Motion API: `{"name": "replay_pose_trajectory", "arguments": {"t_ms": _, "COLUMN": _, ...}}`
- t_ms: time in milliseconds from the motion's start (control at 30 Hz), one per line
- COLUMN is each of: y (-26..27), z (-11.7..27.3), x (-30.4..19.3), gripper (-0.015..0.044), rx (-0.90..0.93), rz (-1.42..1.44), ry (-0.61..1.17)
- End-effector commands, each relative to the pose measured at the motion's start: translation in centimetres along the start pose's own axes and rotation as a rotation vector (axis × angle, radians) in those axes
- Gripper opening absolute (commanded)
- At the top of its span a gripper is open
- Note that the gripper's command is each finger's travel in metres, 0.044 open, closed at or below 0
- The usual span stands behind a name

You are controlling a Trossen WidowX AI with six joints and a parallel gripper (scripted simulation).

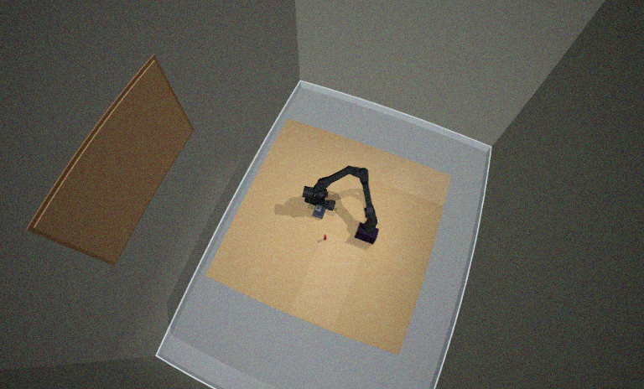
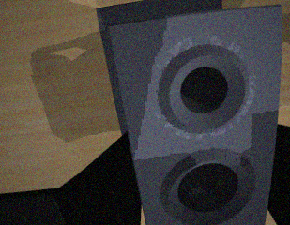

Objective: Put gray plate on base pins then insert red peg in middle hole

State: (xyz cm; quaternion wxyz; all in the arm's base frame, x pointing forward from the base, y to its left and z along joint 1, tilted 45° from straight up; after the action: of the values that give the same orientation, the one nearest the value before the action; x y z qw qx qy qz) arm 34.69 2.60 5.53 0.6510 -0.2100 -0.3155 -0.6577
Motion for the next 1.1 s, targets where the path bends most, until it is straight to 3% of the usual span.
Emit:
{"name": "replay_pose_trajectory", "arguments": {"t_ms": 0, "y": -0.1, "z": -0.4, "x": 0.1, "gripper": 0.0000, "rx": -0.004, "rz": 0.007, "ry": -0.005}}
{"name": "replay_pose_trajectory", "arguments": {"t_ms": 833, "y": 0.0, "z": -2.4, "x": 0.0, "gripper": 0.0000, "rx": 0.001, "rz": 0.001, "ry": -0.001}}
{"name": "replay_pose_trajectory", "arguments": {"t_ms": 1067, "y": 0.0, "z": -2.4, "x": 0.0, "gripper": 0.0184, "rx": 0.001, "rz": 0.001, "ry": -0.001}}
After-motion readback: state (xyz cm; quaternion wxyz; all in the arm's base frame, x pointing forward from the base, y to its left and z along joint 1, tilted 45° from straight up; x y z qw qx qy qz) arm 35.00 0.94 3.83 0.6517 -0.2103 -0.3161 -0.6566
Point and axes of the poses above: the point midway between the two fingers, 35 mm back from their tips, its own z axis back along the fingers, its own y axis across the jaws, x = y × z, the point moved 3 cm from there along z, back along the fingers, and after that the axes turned 12 degrees about -z, right-handed, at the moved point
